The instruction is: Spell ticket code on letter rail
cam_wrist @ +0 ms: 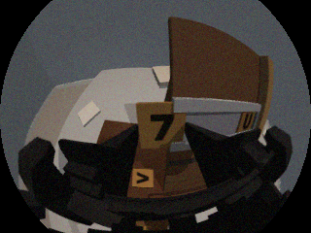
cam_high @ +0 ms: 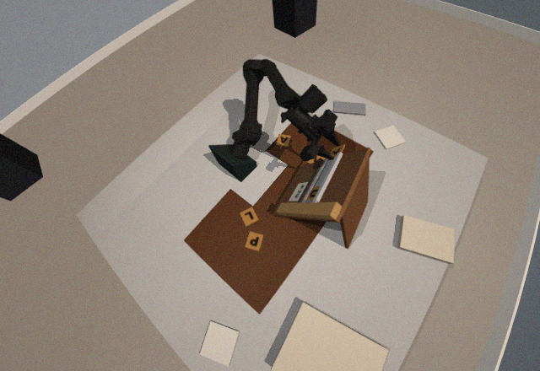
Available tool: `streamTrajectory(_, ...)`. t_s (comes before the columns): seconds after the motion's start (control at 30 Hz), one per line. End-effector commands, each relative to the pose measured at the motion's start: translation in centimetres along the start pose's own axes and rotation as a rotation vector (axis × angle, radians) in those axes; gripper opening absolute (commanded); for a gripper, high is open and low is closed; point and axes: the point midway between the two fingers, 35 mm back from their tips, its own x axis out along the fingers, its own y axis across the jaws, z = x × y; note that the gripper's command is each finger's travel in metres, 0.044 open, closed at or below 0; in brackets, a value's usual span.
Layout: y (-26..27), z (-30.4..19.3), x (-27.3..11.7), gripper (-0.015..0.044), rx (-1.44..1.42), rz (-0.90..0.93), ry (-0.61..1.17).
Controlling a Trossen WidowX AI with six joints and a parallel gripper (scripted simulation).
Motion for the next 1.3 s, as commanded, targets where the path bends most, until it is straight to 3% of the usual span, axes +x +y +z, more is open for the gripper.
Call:
streamTrajectory(0.0, -0.4, -0.2, 0.0, 0.0, 0.001, 0.0, 0.003)
streamTrajectory(1.27, -2.3, -0.2, 0.0, 0.0, 0.0, 0.0, 0.003)
